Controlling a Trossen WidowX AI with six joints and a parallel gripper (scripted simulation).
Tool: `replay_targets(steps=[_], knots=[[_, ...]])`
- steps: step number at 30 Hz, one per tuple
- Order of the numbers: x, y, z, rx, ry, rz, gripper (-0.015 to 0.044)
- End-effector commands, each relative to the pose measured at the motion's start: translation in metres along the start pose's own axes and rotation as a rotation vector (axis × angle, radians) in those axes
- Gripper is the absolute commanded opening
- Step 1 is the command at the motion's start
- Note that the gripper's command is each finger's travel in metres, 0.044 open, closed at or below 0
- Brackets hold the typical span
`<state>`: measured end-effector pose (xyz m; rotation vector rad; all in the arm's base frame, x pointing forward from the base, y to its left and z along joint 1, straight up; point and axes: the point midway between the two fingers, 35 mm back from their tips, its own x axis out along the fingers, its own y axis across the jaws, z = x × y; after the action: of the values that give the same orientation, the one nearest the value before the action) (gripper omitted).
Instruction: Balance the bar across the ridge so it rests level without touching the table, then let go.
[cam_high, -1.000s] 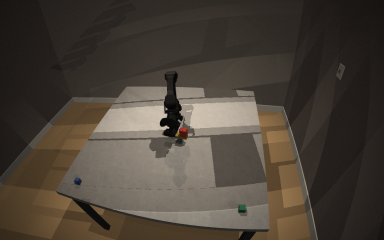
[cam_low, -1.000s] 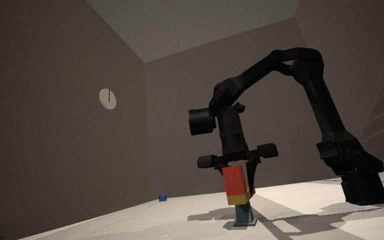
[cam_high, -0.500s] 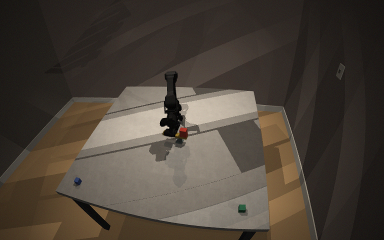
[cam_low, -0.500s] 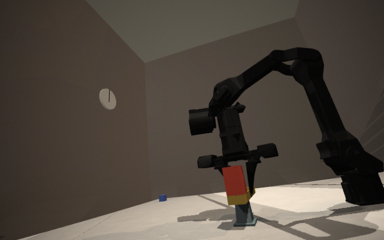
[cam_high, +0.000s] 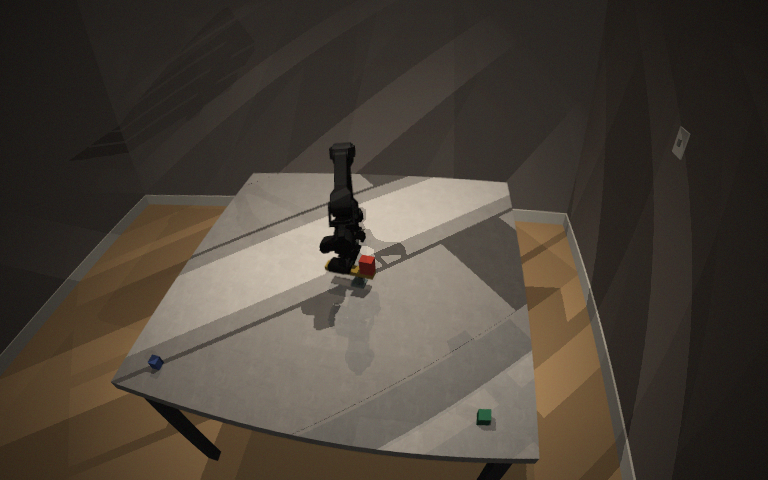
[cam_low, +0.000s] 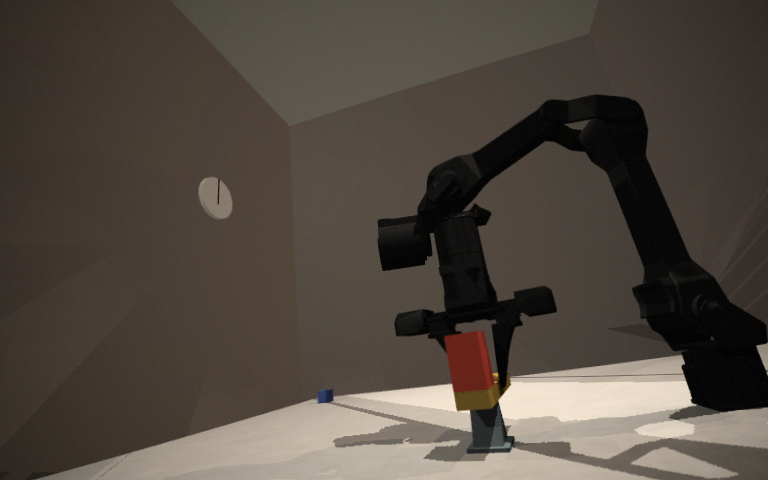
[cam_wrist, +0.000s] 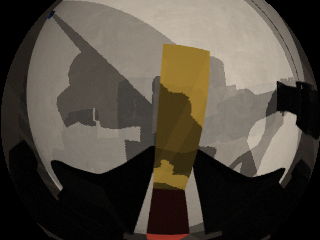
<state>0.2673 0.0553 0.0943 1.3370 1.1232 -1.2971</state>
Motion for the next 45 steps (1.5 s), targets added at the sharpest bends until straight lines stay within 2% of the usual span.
replay_targets(steps=[1,45], knots=[[0.0,0.0,0.0,0.0,0.0,0.0,0.0167],[0.0,0.0,0.0,0.0,0.0,0.0,0.0185]])
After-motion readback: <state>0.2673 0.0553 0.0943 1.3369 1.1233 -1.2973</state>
